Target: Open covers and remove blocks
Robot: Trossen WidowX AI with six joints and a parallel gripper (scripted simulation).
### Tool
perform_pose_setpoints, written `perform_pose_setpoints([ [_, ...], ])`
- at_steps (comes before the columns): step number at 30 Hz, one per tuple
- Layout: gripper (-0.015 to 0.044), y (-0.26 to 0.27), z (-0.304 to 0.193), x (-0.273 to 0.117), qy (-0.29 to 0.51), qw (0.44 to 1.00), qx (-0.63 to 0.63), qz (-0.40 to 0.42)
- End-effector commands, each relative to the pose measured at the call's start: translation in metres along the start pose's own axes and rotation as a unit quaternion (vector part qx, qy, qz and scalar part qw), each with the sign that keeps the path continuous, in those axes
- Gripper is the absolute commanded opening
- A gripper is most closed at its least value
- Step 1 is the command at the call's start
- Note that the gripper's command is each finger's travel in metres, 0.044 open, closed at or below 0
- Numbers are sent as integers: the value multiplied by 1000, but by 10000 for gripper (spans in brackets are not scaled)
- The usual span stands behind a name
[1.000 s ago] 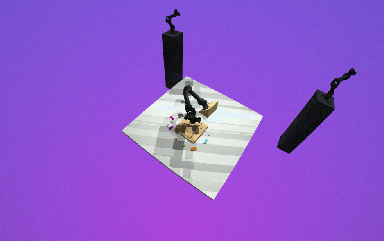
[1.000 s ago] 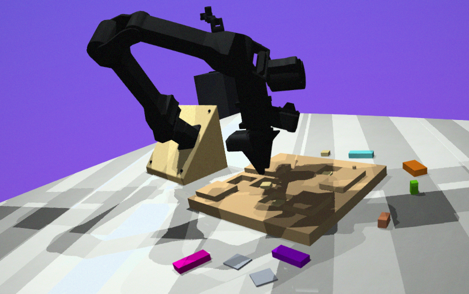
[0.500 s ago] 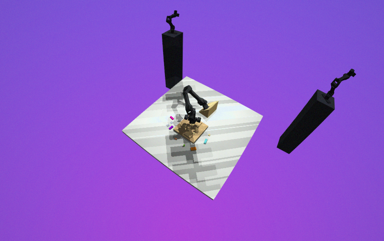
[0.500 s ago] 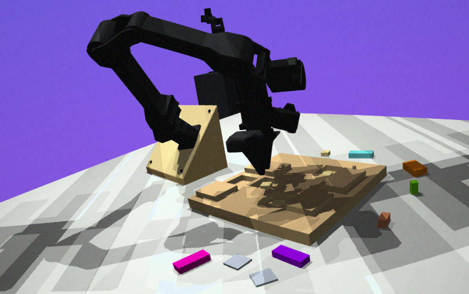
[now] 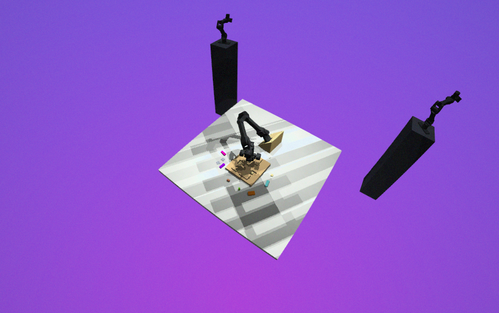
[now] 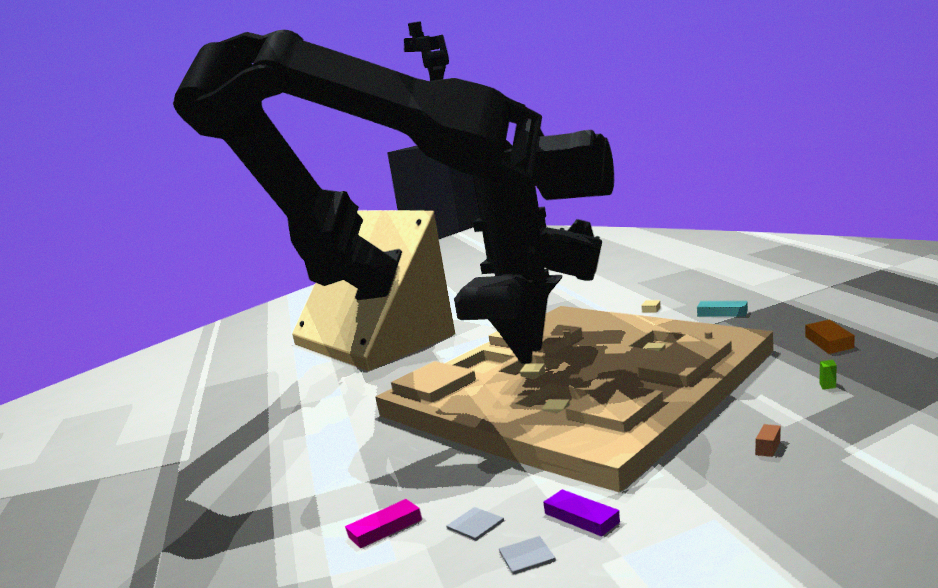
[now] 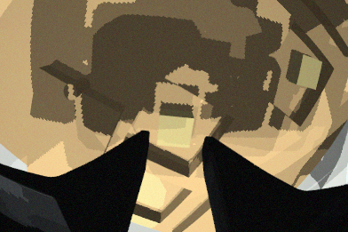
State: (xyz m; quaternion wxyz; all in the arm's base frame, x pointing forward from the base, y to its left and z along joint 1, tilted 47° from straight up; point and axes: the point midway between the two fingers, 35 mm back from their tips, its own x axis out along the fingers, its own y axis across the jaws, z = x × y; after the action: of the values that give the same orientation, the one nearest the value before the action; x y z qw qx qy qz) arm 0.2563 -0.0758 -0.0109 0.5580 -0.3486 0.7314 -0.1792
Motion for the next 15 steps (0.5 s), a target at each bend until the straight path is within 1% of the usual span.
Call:
perform_pose_setpoints([
  [1,144,0,0,4,0,1000,-3,-2],
  [15,144,0,-1,12,1,1000,-3,-2],
])
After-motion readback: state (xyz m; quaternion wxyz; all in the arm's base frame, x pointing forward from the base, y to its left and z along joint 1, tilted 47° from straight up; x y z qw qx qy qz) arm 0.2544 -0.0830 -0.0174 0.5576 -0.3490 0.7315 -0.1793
